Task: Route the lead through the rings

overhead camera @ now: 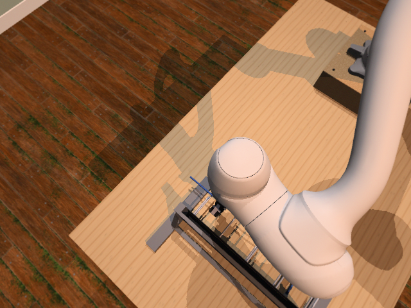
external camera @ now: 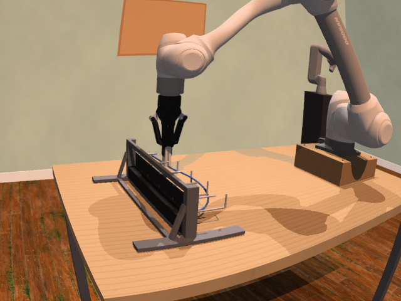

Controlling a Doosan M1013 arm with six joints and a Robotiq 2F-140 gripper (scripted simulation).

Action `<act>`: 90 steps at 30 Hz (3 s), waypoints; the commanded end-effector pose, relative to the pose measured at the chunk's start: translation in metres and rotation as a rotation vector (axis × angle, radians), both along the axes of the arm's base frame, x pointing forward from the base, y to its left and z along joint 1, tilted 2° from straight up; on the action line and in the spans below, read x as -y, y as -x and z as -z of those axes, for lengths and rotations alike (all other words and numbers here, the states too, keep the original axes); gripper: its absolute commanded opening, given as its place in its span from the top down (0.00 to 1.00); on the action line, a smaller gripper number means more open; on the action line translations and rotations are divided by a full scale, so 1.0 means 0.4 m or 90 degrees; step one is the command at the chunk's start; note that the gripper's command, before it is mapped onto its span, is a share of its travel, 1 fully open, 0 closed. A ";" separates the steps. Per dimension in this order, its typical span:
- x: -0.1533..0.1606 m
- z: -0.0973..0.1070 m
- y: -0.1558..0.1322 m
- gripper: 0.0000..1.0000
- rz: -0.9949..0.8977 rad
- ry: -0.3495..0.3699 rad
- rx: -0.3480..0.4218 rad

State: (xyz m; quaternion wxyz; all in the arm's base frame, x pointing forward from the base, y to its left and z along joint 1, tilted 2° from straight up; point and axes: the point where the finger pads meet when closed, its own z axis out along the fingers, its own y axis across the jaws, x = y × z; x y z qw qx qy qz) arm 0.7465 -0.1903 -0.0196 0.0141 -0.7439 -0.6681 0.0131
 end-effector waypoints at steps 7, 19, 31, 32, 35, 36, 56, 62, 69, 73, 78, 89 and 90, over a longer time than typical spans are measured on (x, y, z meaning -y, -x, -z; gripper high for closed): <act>0.000 0.000 -0.003 1.00 0.000 0.000 0.000; 0.003 0.001 -0.032 1.00 0.000 0.000 0.000; 0.008 0.002 -0.072 1.00 0.000 0.000 0.000; 0.008 0.003 -0.076 1.00 0.000 0.000 0.000; 0.009 0.003 -0.085 1.00 0.000 0.000 0.000; 0.009 0.003 -0.088 1.00 0.000 0.000 0.000; 0.011 0.003 -0.099 1.00 0.000 0.000 0.000; 0.011 0.003 -0.099 1.00 0.000 0.000 0.000; 0.011 0.003 -0.099 0.80 0.000 0.000 0.000; 0.011 0.003 -0.099 0.80 0.000 0.000 0.000; 0.011 0.003 -0.099 0.80 0.000 0.000 0.000; 0.011 0.003 -0.099 0.80 0.000 0.000 0.000; 0.011 0.003 -0.099 0.80 0.000 0.000 0.000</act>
